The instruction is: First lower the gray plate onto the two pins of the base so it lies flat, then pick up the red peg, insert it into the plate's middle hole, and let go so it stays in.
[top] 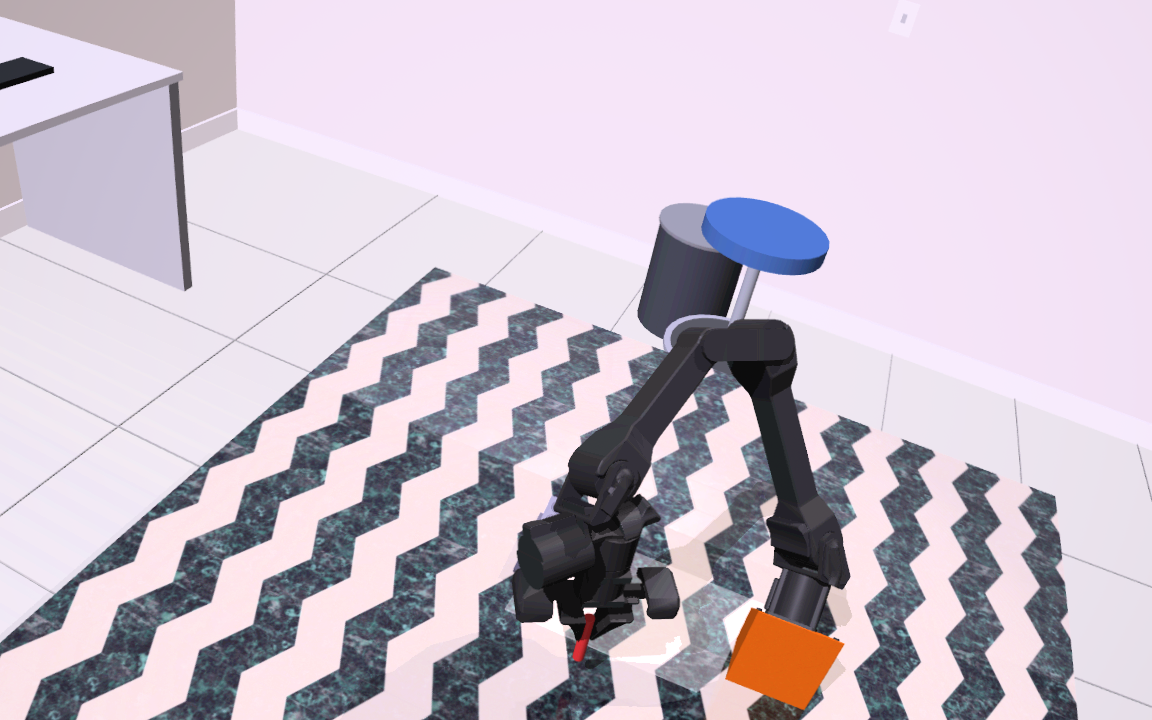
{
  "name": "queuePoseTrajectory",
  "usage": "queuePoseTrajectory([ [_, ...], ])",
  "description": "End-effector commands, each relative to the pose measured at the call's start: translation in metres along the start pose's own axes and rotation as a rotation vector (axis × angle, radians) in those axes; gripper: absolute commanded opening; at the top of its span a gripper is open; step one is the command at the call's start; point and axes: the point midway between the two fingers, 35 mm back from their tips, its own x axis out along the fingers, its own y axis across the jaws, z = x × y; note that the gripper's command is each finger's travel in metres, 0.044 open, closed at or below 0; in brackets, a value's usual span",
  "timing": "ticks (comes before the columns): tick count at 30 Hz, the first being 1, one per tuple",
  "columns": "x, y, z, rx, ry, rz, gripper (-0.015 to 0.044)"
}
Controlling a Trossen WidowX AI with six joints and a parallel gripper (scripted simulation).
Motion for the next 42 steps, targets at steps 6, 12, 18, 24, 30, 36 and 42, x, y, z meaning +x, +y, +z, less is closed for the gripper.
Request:
queuePoseTrajectory([
  [6, -0.034, 0.003, 0.000, 0.014, 0.010, 0.016, 0.0000],
  [12, -0.029, 0.001, 0.003, 0.000, 0.002, 0.001, 0.0000],
  [18, -0.031, 0.007, 0.019, -0.002, 0.009, 0.006, 0.0000],
  [24, -0.033, 0.010, 0.034, 0.003, 0.025, 0.009, 0.0000],
  [30, -0.035, 0.013, 0.049, 0.009, 0.038, 0.012, 0.0000],
  [36, -0.037, 0.015, 0.065, 0.013, 0.047, 0.016, 0.0000],
  [42, -0.037, 0.017, 0.081, 0.015, 0.050, 0.020, 0.0000],
])
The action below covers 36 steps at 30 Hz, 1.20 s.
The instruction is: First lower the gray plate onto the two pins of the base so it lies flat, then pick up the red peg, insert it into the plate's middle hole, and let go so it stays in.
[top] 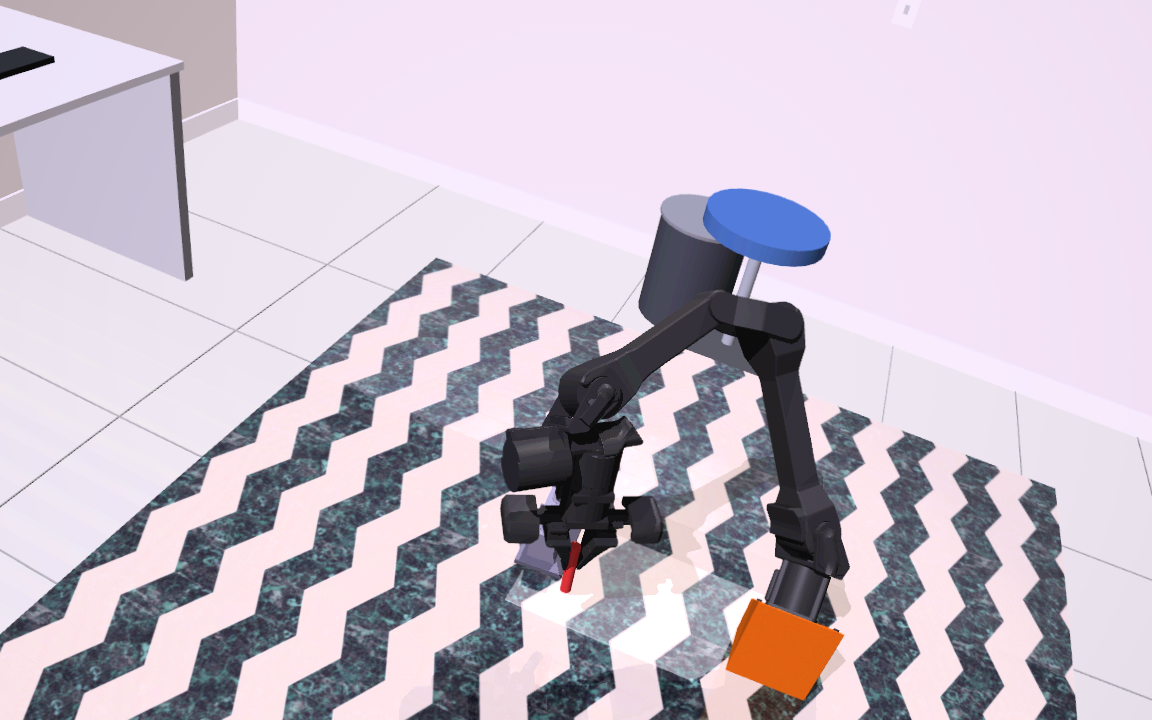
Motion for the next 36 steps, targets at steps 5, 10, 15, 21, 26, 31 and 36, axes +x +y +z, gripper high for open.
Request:
queuePoseTrajectory([
  [5, -0.006, 0.005, 0.027, 0.007, -0.002, 0.022, 0.0000],
  [10, -0.006, 0.005, 0.040, 0.011, 0.000, 0.023, 0.0000],
  [15, -0.006, 0.005, 0.053, 0.018, 0.003, 0.023, 0.0000],
  [21, -0.006, 0.004, 0.068, 0.022, 0.002, 0.023, 0.0000],
  [26, -0.006, 0.002, 0.081, 0.023, -0.002, 0.023, 0.0000],
  [31, -0.006, 0.000, 0.096, 0.020, -0.011, 0.023, 0.0000],
  [36, -0.006, -0.002, 0.111, 0.017, -0.022, 0.021, 0.0000],
])
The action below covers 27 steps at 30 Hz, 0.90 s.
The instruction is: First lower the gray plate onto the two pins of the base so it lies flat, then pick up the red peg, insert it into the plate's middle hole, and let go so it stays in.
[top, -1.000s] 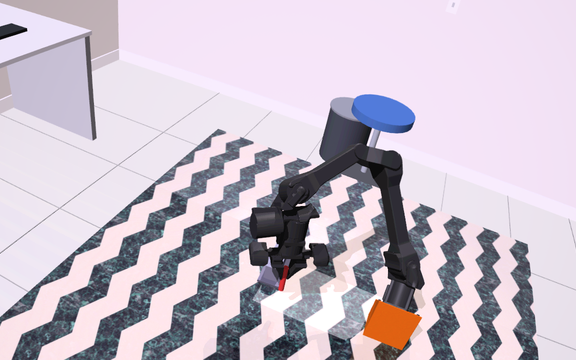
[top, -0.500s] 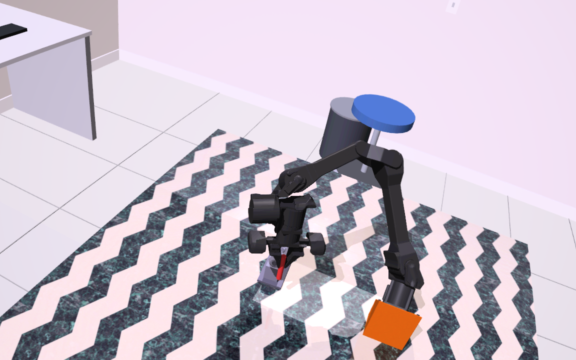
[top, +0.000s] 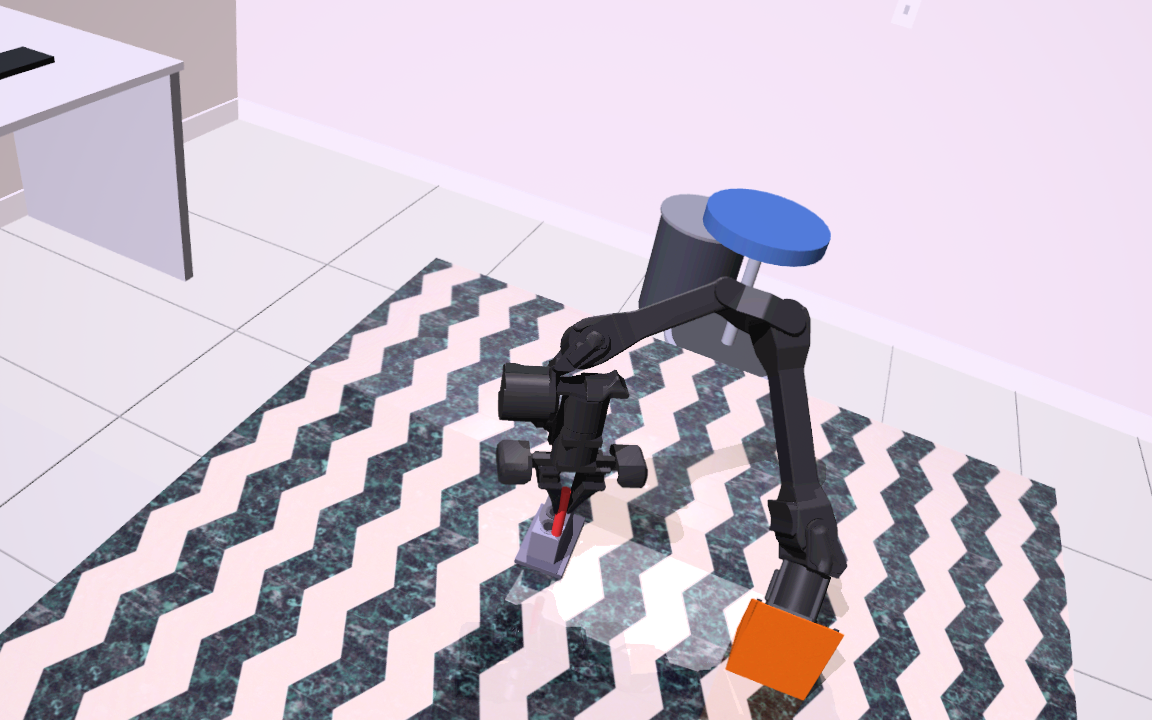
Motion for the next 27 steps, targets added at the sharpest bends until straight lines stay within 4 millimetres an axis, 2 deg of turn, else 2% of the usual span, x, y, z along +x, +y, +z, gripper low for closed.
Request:
queuePoseTrajectory([
  [1, -0.004, -0.001, 0.017, 0.006, -0.013, 0.014, 0.0000],
  [11, -0.003, -0.008, 0.047, 0.000, -0.036, 0.006, 0.0000],
  [27, -0.003, -0.007, 0.049, 0.000, -0.040, 0.005, 0.0000],
])
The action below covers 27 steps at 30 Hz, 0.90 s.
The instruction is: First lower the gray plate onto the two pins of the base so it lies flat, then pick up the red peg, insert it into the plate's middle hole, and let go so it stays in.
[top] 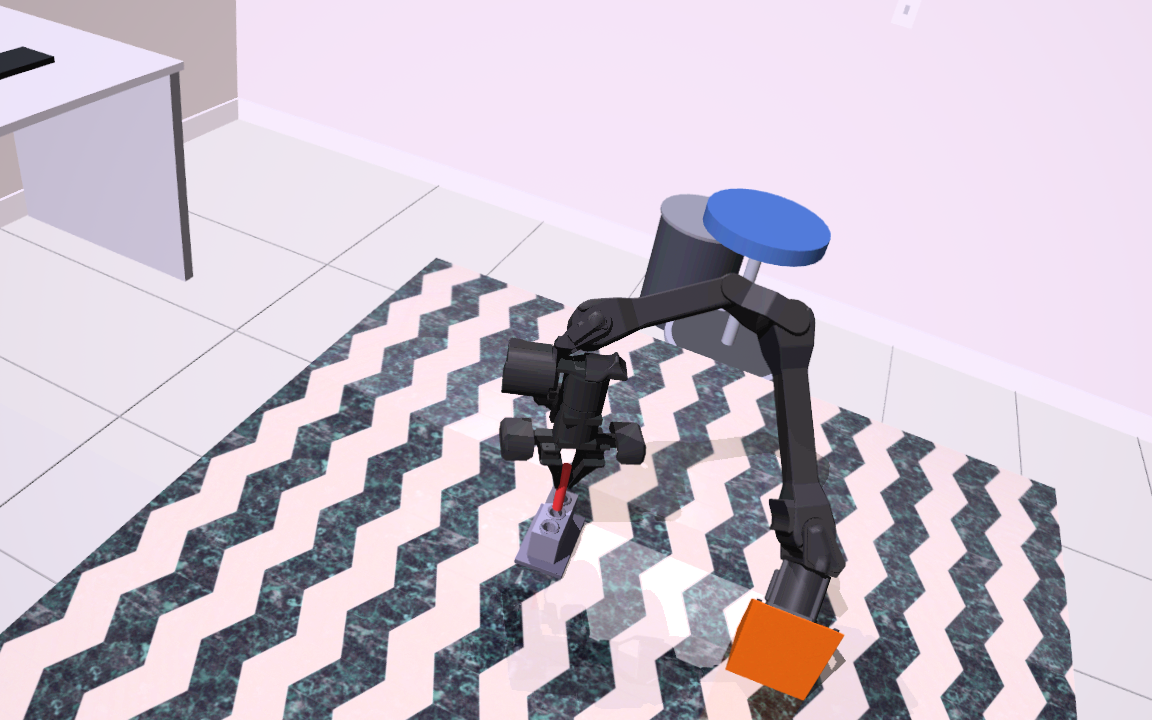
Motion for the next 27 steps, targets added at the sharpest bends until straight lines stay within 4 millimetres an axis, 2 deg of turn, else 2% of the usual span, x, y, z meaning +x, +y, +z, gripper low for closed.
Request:
queuePoseTrajectory([
  [1, -0.0020, 0.0004, 0.0028, 0.001, -0.005, 0.005, 0.0000],
  [27, -0.0020, -0.0018, 0.0020, 0.001, -0.005, 0.005, 0.0000],
])
